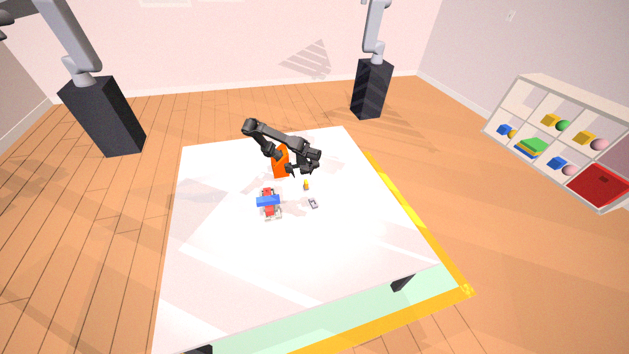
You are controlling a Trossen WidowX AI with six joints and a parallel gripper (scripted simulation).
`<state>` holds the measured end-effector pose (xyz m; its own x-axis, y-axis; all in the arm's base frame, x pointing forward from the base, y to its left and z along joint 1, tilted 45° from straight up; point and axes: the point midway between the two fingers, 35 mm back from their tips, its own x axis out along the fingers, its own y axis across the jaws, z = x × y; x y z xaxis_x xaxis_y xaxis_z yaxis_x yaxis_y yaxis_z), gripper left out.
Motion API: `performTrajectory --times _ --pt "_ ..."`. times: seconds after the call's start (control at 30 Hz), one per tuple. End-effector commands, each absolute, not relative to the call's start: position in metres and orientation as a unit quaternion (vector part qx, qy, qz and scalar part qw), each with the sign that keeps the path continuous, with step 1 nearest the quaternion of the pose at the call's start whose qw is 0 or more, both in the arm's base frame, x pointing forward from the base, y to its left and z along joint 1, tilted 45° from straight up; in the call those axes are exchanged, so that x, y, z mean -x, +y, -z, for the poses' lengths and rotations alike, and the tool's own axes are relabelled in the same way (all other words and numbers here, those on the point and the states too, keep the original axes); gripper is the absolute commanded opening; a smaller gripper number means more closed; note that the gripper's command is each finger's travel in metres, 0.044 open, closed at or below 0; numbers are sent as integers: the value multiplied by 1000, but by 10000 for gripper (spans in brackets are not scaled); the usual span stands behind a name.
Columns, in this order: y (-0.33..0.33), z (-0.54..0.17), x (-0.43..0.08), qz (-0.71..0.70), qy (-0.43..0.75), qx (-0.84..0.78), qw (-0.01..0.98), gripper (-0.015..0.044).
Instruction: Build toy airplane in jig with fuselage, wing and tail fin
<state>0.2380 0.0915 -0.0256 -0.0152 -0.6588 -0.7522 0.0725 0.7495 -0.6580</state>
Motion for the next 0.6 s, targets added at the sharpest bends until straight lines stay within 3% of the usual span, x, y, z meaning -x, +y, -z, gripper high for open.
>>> performTrajectory --times 0.0,0.57 --pt "113 60 -198 292 656 231 657 440" --pt "74 104 -194 294 655 232 656 440"
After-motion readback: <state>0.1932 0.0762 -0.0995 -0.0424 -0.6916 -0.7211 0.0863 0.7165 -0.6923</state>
